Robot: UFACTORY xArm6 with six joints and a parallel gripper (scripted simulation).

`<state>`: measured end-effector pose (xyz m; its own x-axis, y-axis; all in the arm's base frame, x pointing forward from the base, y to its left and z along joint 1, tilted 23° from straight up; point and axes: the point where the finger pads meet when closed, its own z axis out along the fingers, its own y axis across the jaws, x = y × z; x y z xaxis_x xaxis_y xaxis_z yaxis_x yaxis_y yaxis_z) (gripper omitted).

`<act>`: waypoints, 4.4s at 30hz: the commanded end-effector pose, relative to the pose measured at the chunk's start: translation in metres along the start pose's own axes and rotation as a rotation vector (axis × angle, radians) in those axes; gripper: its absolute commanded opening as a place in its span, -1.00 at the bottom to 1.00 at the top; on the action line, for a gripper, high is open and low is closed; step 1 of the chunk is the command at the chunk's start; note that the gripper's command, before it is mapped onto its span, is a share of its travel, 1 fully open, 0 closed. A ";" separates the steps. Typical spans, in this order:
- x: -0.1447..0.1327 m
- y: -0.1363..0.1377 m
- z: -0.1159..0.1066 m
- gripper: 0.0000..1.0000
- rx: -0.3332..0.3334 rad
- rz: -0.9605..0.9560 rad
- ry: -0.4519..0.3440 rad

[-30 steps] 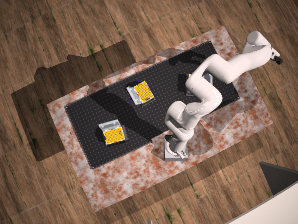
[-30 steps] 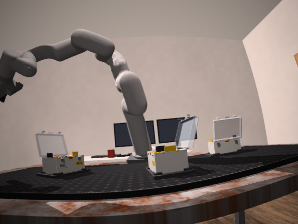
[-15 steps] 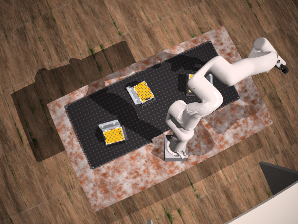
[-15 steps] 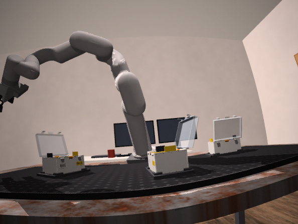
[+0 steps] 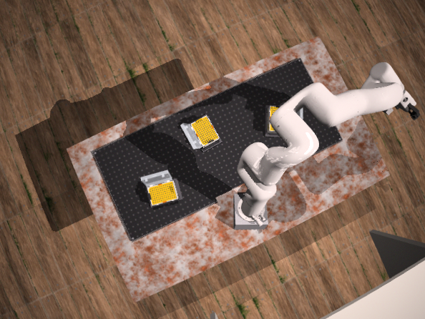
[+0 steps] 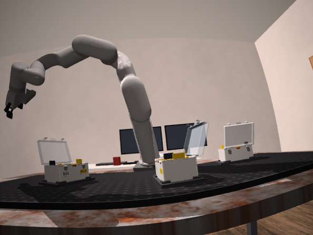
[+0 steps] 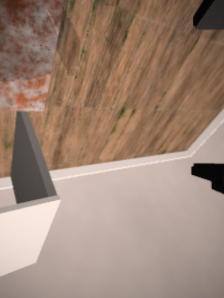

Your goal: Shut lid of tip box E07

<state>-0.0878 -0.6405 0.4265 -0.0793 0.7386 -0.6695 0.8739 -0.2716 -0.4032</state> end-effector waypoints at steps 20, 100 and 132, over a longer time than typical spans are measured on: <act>0.044 -0.081 0.040 1.00 0.126 -0.003 0.144; 0.273 -0.335 0.084 1.00 0.370 0.033 0.673; 0.387 -0.411 0.056 1.00 0.398 0.068 0.861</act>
<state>-0.4996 -0.2878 0.2979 0.4840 0.8723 -0.0694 0.6266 -0.4008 -0.6684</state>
